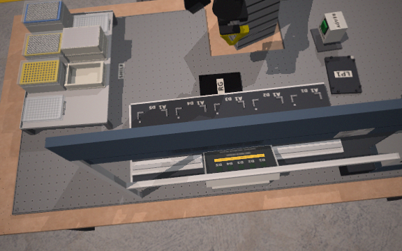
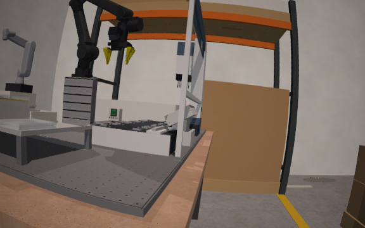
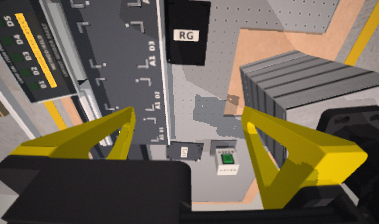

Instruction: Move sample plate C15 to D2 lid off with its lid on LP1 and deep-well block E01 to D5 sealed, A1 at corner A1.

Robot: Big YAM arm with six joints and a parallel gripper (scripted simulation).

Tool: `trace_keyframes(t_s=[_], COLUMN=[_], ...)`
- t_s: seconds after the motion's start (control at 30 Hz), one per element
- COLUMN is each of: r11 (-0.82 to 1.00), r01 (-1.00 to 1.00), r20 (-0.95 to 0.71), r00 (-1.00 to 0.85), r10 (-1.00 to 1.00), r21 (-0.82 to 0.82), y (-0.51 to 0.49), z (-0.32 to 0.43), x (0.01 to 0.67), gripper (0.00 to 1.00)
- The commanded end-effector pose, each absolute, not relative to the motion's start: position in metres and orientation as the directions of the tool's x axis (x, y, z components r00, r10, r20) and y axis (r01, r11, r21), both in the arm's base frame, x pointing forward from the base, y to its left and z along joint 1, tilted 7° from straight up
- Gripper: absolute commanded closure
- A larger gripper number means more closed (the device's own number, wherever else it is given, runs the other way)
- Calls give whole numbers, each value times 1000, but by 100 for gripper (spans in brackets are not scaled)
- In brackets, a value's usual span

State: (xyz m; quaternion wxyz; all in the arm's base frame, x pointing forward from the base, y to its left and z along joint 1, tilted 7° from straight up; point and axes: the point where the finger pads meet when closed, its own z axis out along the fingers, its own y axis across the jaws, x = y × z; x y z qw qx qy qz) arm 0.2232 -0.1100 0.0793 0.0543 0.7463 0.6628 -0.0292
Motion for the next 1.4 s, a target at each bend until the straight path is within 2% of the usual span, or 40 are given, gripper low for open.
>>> trace_keyframes(t_s=[0.0,0.07,1.37], r11=[-192,-169,-168], r01=[979,980,982], r20=[-120,-130,-155], r00=[199,182,179], r10=[973,975,972], r21=[67,106,86], y=[-117,-134,-315], z=[86,100,120], x=[230,244,207], gripper=[0,0,0])
